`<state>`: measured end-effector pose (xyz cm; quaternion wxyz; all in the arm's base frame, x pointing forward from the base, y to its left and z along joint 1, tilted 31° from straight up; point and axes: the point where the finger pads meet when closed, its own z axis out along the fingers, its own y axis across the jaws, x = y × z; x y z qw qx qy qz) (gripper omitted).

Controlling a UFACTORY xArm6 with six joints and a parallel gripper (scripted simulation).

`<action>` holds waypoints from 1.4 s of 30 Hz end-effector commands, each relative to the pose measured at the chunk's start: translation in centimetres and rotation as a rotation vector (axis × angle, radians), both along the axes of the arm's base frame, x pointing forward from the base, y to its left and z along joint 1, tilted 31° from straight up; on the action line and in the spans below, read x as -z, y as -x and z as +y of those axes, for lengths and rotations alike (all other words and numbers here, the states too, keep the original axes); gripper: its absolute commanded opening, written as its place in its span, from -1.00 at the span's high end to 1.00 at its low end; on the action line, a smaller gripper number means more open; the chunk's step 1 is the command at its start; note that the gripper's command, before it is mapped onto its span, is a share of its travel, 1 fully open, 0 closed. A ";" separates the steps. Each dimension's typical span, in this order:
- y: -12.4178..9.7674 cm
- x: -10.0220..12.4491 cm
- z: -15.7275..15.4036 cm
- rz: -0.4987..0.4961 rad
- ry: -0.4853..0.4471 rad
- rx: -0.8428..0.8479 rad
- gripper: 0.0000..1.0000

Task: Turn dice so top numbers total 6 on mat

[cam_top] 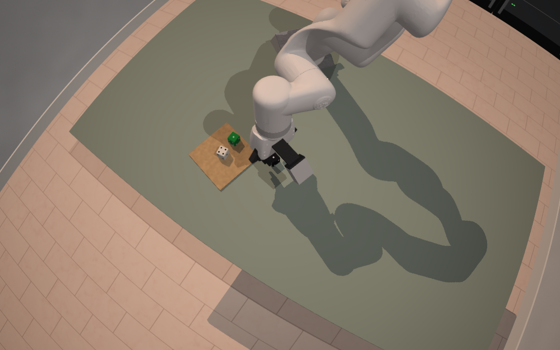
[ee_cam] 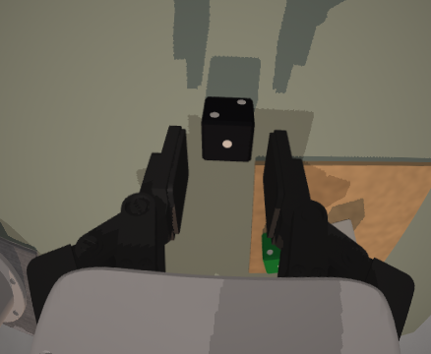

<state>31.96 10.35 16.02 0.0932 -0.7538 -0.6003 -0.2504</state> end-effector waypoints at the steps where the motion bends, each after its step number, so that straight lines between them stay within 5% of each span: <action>1: -0.1 -0.1 0.0 -0.003 0.000 0.000 0.17; 42: -0.9 2.4 1.3 -0.003 0.000 0.000 0.17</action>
